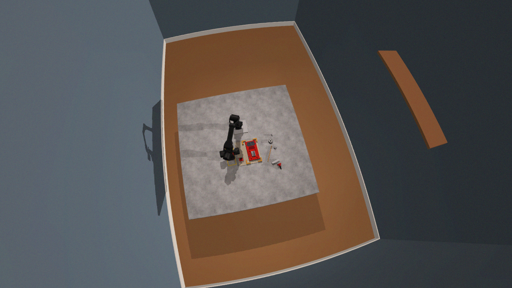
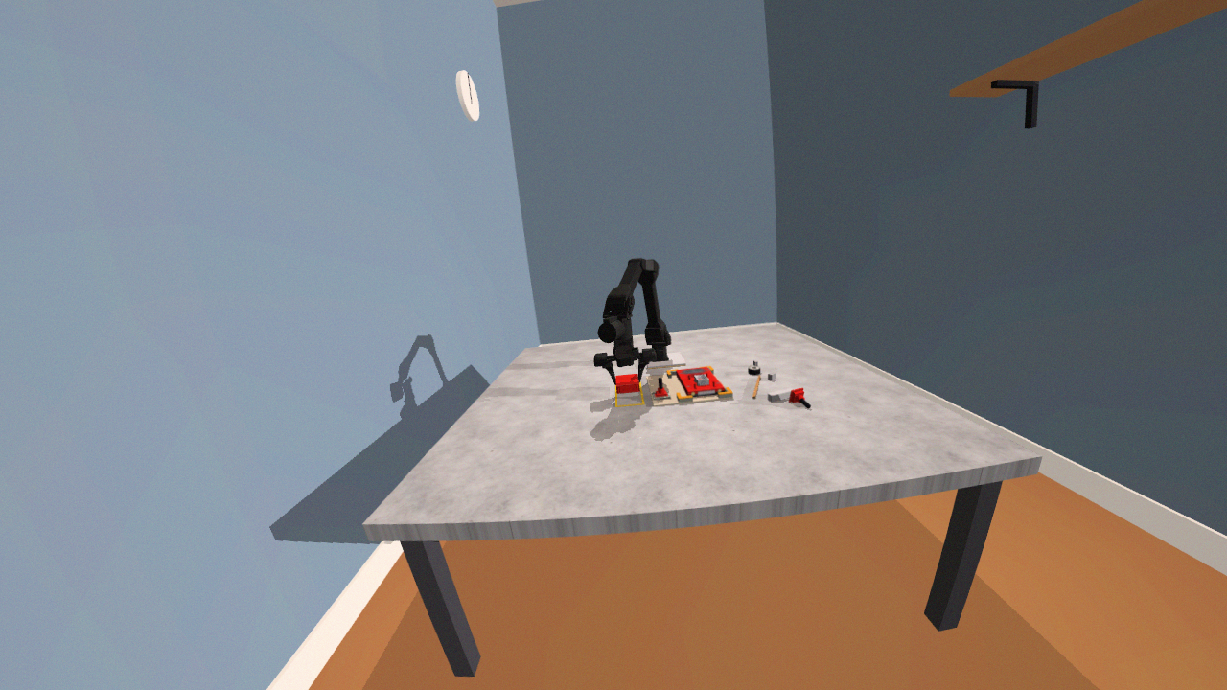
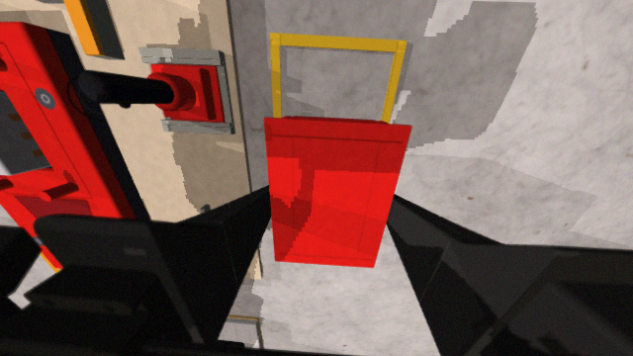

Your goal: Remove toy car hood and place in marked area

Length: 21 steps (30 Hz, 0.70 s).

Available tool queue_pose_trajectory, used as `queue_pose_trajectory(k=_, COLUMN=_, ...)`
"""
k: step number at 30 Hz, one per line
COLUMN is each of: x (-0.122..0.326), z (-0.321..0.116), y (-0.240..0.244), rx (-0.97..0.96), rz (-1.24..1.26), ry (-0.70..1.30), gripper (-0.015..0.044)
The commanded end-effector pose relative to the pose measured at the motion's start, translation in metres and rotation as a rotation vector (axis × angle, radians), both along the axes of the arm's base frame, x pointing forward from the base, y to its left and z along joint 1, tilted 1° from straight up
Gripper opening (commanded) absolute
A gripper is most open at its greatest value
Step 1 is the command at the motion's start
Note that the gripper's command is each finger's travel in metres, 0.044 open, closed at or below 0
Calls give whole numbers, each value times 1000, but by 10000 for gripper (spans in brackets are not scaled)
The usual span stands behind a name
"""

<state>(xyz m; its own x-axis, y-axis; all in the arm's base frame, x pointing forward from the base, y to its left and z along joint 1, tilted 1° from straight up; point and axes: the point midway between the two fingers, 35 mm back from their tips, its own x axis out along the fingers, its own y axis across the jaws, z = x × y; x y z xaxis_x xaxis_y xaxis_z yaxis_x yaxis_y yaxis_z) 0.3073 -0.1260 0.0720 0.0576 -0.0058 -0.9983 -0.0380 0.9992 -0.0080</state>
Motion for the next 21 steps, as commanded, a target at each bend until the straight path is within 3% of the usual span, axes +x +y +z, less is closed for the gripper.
queue_pose_trajectory(k=1, x=-1, z=-3, y=1, rx=6, rz=2, ry=2, gripper=0)
queue_pose_trajectory(k=21, x=0, z=-12, y=1, rx=6, rz=2, ry=2, gripper=0)
